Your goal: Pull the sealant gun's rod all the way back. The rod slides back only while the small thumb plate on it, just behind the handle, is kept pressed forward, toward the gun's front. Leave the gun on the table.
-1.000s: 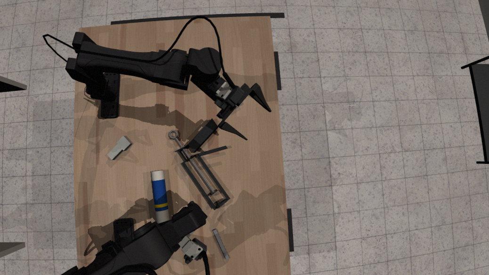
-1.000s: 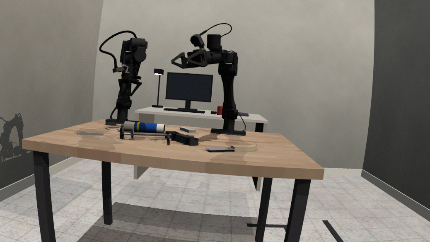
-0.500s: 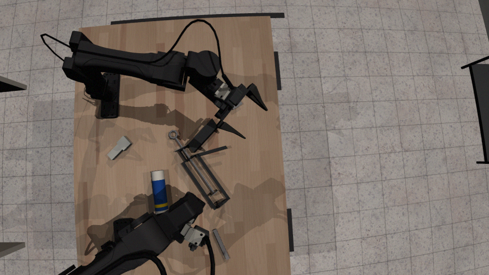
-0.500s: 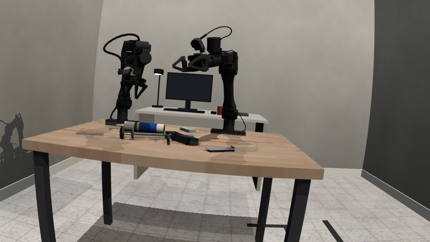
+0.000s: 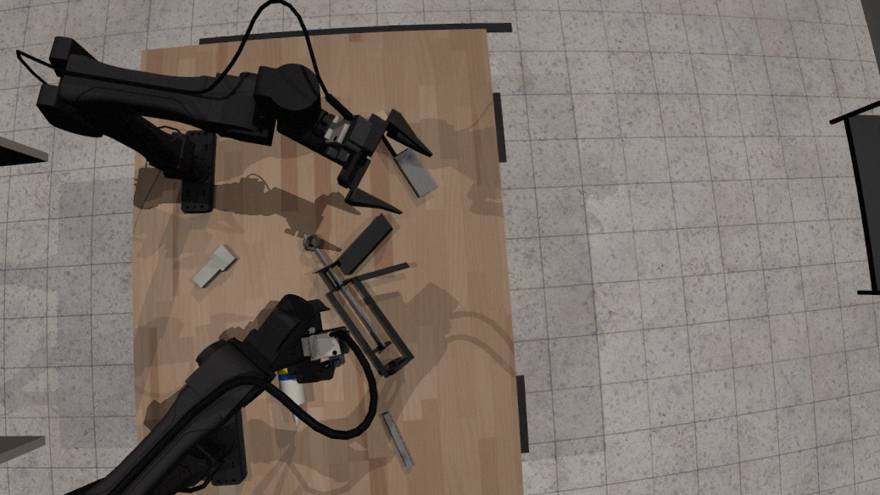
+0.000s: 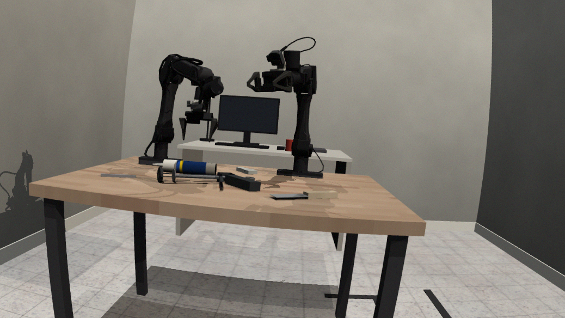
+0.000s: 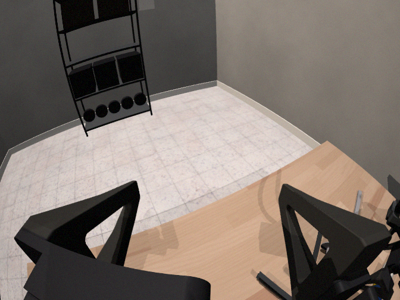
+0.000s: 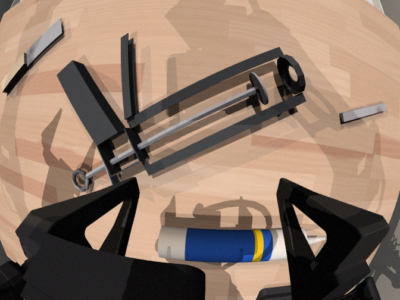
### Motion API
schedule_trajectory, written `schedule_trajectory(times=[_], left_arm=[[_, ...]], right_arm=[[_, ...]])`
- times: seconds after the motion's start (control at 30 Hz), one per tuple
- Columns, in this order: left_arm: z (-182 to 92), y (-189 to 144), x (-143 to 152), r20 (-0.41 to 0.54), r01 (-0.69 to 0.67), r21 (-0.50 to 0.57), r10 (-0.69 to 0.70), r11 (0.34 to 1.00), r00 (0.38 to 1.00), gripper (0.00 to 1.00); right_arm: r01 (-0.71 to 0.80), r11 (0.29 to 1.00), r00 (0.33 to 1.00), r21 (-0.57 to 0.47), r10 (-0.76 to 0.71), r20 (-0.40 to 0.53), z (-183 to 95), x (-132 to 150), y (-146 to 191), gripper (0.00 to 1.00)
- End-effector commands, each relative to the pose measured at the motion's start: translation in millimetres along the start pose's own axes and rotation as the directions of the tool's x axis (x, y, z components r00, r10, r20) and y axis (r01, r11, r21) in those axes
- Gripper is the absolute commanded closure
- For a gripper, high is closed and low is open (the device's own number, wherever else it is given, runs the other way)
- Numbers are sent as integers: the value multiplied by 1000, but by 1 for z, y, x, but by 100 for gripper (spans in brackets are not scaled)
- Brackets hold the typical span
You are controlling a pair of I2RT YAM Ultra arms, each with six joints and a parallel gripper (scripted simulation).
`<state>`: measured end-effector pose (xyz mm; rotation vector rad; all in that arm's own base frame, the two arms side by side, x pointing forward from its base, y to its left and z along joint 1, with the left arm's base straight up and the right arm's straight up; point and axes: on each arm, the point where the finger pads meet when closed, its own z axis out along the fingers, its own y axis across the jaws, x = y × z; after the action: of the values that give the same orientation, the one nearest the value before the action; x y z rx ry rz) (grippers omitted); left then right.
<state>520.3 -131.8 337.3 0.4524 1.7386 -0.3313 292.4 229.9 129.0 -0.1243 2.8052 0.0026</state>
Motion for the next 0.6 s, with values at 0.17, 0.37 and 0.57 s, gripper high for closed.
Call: schedule_trajectory(times=[0.17, 0.37, 0.57], left_arm=[[-90, 35, -30, 149, 57, -260, -18, 964, 989, 0], [-131, 44, -27, 168, 88, -349, -30, 933, 985, 0], [-177, 53, -26, 199, 119, -434, -34, 893, 979, 0]], right_arm=[[511, 843, 855, -168, -477, 206, 8, 3, 70, 0], [635, 751, 770, -181, -595, 232, 19, 13, 88, 0], [703, 685, 709, -189, -659, 251, 24, 20, 103, 0]])
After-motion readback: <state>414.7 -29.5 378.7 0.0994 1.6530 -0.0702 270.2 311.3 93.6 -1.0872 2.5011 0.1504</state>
